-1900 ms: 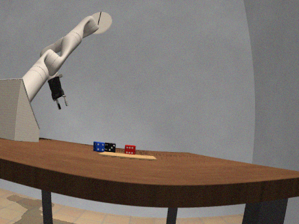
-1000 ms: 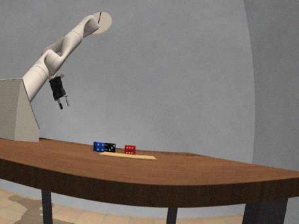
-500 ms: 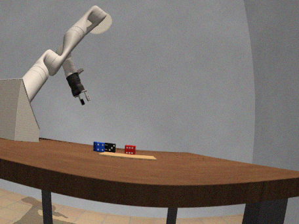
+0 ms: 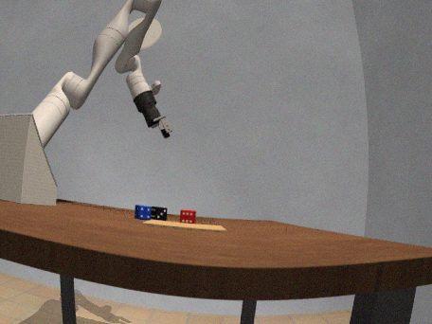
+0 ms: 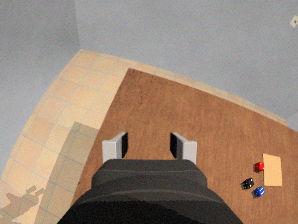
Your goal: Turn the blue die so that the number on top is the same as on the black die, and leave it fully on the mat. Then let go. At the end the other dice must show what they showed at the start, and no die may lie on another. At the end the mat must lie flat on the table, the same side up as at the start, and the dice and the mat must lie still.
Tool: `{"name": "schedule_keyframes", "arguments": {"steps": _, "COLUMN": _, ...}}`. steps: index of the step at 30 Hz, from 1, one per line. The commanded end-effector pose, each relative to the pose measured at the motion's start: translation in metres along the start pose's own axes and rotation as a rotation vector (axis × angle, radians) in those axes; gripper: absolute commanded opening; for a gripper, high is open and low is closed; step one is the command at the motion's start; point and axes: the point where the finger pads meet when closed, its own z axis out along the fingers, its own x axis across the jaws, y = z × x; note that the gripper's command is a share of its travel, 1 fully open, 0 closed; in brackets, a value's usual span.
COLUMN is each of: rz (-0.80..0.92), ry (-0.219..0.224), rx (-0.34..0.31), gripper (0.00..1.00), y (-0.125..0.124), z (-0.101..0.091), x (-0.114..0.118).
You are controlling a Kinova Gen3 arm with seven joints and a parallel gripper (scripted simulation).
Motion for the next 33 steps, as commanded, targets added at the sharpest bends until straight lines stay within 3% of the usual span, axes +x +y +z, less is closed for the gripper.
{"name": "schedule_keyframes", "arguments": {"steps": 1, "rz": 0.137, "ry": 0.004, "rx": -0.010, "gripper": 1.00, "y": -0.029, "z": 0.005, "x": 0.036}}
{"name": "schedule_keyframes", "arguments": {"steps": 9, "rz": 0.587, "ry": 0.084, "rx": -0.090, "gripper": 1.00, "y": -0.068, "z": 0.050, "x": 0.159}}
{"name": "schedule_keyframes", "arguments": {"steps": 12, "rz": 0.610, "ry": 0.088, "rx": -0.094, "gripper": 1.00, "y": -0.069, "z": 0.052, "x": 0.165}}
{"name": "schedule_keyframes", "arguments": {"steps": 14, "rz": 0.762, "ry": 0.116, "rx": -0.129, "gripper": 1.00, "y": -0.069, "z": 0.068, "x": 0.208}}
{"name": "schedule_keyframes", "arguments": {"steps": 16, "rz": 0.836, "ry": 0.131, "rx": -0.148, "gripper": 1.00, "y": -0.067, "z": 0.077, "x": 0.228}}
{"name": "schedule_keyframes", "arguments": {"steps": 18, "rz": 0.973, "ry": 0.158, "rx": -0.185, "gripper": 1.00, "y": -0.059, "z": 0.092, "x": 0.265}}
{"name": "schedule_keyframes", "arguments": {"steps": 19, "rz": 0.978, "ry": 0.159, "rx": -0.187, "gripper": 1.00, "y": -0.059, "z": 0.092, "x": 0.267}}
{"name": "schedule_keyframes", "arguments": {"steps": 22, "rz": 1.169, "ry": 0.201, "rx": -0.246, "gripper": 1.00, "y": -0.039, "z": 0.114, "x": 0.316}}
{"name": "schedule_keyframes", "arguments": {"steps": 23, "rz": 1.174, "ry": 0.202, "rx": -0.248, "gripper": 1.00, "y": -0.039, "z": 0.115, "x": 0.317}}
{"name": "schedule_keyframes", "arguments": {"steps": 26, "rz": 1.345, "ry": 0.243, "rx": -0.309, "gripper": 1.00, "y": -0.013, "z": 0.134, "x": 0.357}}
{"name": "schedule_keyframes", "arguments": {"steps": 28, "rz": 1.345, "ry": 0.243, "rx": -0.309, "gripper": 1.00, "y": -0.013, "z": 0.134, "x": 0.357}}
{"name": "schedule_keyframes", "arguments": {"steps": 33, "rz": 1.566, "ry": 0.303, "rx": -0.403, "gripper": 1.00, "y": 0.033, "z": 0.159, "x": 0.400}}
